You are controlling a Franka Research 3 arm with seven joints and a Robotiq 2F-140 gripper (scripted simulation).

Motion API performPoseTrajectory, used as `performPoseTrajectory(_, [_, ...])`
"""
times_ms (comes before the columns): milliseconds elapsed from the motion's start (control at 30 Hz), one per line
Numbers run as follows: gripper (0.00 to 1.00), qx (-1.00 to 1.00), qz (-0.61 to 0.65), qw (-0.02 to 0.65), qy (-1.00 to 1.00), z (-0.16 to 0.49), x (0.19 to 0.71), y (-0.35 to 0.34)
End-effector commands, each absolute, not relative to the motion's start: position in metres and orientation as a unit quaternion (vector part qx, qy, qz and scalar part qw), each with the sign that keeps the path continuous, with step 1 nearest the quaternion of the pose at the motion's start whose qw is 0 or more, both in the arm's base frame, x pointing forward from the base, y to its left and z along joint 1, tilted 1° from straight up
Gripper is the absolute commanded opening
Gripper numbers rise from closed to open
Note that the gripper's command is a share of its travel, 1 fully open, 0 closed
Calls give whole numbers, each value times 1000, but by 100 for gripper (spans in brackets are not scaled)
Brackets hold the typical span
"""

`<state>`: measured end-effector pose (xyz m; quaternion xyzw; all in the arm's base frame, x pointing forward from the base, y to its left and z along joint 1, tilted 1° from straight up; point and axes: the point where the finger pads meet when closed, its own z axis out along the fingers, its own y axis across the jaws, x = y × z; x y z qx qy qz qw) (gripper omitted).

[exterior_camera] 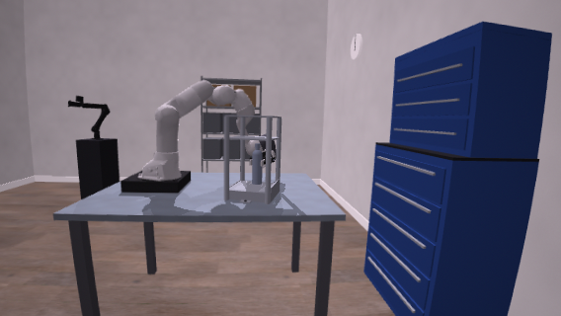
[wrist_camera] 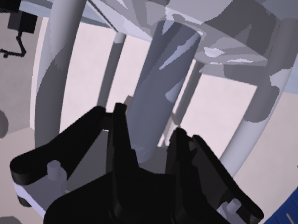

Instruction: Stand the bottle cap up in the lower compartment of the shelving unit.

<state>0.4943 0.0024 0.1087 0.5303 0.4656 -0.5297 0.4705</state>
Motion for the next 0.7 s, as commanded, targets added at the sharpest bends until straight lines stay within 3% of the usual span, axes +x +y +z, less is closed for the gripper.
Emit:
performPoseTrajectory(0, [0, 533, -528, 473, 462, 111, 495, 2])
performPoseTrajectory(400, [0, 533, -528, 473, 462, 111, 495, 2])
performPoseTrajectory(433, [9, 533, -528, 473, 462, 111, 495, 2])
performPoseTrajectory(500, [9, 533, -528, 473, 462, 111, 495, 2])
performPoseTrajectory(533, [17, 533, -528, 473, 462, 111, 495, 2])
performPoseTrajectory(600, [17, 533, -528, 473, 462, 111, 495, 2])
performPoseTrajectory(633, [26, 533, -528, 473, 462, 111, 495, 2])
performPoseTrajectory(667, [26, 533, -528, 473, 462, 111, 495, 2])
